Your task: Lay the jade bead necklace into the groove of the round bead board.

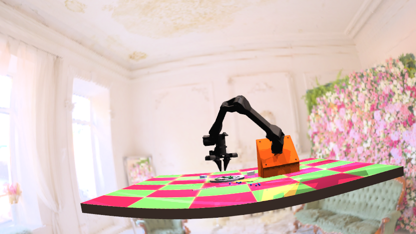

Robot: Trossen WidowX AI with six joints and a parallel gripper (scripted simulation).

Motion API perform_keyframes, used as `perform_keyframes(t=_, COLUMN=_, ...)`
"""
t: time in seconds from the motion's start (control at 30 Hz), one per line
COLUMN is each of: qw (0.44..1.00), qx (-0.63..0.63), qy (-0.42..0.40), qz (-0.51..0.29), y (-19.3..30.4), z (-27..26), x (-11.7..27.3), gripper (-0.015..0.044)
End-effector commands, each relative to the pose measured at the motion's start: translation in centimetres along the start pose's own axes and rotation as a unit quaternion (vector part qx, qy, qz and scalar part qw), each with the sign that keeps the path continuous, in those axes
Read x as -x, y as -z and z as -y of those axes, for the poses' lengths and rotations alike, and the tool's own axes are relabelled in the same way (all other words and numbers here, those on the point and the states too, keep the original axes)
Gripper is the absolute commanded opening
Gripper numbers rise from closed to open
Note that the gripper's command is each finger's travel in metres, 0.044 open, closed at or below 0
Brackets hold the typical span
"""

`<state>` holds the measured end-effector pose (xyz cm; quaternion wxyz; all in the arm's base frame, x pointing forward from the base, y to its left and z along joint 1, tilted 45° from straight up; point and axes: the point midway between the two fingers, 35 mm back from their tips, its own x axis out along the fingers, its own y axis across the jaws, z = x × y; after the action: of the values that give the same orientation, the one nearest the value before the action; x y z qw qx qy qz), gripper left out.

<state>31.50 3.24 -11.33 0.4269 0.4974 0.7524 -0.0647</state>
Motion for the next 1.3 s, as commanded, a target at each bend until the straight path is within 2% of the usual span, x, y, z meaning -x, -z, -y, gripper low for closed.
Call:
perform_keyframes(t=0.0, qw=0.998, qx=-0.063, qy=0.003, qz=0.001, y=-0.7, z=0.1, x=0.1, gripper=0.0120)
perform_keyframes(t=0.23, qw=0.998, qx=-0.063, qy=0.003, qz=0.001, y=-0.7, z=0.1, x=0.0, gripper=0.0120)
perform_keyframes(t=0.4, qw=0.998, qx=-0.063, qy=0.003, qz=0.001, y=-0.6, z=0.1, x=-1.5, gripper=0.0120)
perform_keyframes(t=0.6, qw=0.998, qx=-0.058, qy=0.002, qz=0.004, y=-0.8, z=-0.1, x=-0.9, gripper=0.0120)
perform_keyframes(t=1.27, qw=0.998, qx=-0.063, qy=0.003, qz=0.000, y=-0.6, z=0.1, x=-3.9, gripper=0.0120)
